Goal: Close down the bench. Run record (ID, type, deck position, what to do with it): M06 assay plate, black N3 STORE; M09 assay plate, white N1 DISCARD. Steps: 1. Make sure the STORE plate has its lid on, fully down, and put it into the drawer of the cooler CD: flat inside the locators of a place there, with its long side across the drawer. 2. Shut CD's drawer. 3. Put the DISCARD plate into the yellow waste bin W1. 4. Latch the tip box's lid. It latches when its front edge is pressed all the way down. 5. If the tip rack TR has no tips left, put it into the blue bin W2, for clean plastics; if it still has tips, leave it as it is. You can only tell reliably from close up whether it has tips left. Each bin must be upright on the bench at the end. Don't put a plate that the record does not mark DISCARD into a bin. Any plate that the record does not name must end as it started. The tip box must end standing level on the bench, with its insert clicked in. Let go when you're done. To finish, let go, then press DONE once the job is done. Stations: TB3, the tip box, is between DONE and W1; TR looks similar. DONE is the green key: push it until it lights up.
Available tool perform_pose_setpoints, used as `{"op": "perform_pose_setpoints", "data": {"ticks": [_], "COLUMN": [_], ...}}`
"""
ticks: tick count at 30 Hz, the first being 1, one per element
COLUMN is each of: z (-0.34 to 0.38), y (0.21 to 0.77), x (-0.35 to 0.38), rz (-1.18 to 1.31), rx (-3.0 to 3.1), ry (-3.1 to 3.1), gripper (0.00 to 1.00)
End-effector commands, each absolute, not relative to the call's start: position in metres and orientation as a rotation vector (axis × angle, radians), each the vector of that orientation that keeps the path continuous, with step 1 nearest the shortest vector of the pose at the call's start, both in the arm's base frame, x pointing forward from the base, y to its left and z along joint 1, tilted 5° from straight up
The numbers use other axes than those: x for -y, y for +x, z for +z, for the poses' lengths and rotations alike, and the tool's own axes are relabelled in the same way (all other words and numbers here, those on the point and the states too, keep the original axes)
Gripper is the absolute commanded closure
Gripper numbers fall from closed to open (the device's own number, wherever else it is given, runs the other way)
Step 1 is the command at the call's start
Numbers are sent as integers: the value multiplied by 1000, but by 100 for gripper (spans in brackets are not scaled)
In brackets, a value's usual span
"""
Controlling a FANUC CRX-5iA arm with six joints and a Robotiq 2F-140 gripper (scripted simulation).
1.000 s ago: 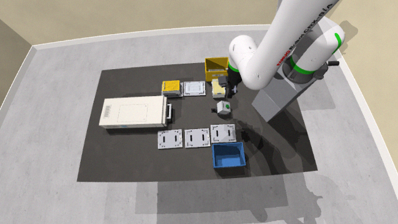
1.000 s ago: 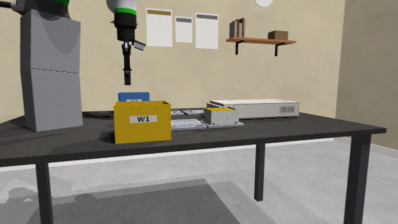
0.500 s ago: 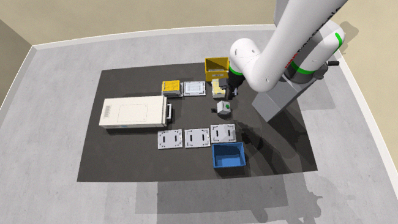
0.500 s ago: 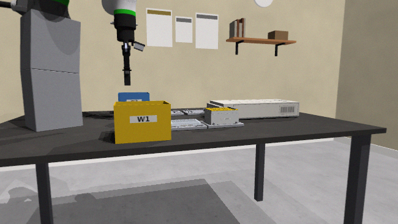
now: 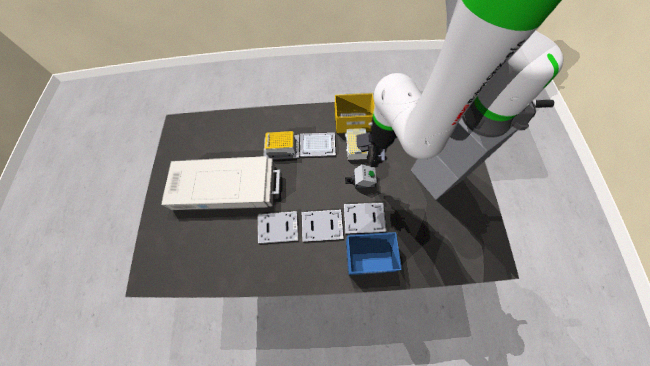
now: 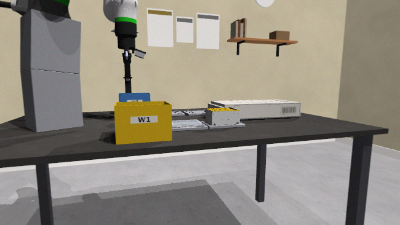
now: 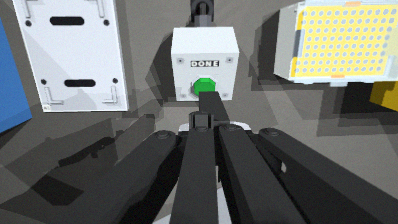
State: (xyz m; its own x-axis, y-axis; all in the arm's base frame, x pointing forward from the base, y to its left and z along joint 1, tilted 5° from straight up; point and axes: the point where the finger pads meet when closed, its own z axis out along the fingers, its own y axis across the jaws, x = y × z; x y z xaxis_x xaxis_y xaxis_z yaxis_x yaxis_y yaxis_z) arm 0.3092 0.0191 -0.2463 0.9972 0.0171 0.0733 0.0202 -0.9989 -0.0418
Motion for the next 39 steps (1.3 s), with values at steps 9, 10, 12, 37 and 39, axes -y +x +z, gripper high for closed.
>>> {"op": "perform_pose_setpoints", "data": {"ticks": [9, 10, 12, 37, 39], "z": [-275, -277, -283, -308, -308], "y": [312, 312, 313, 314, 314], "x": [-21, -21, -21, -22, -22], "rz": [-113, -113, -113, -113, -113], "rx": [29, 29, 29, 29, 29], "ry": [-3094, -3094, -3094, -3094, -3094], "gripper": [90, 90, 90, 90, 90]}}
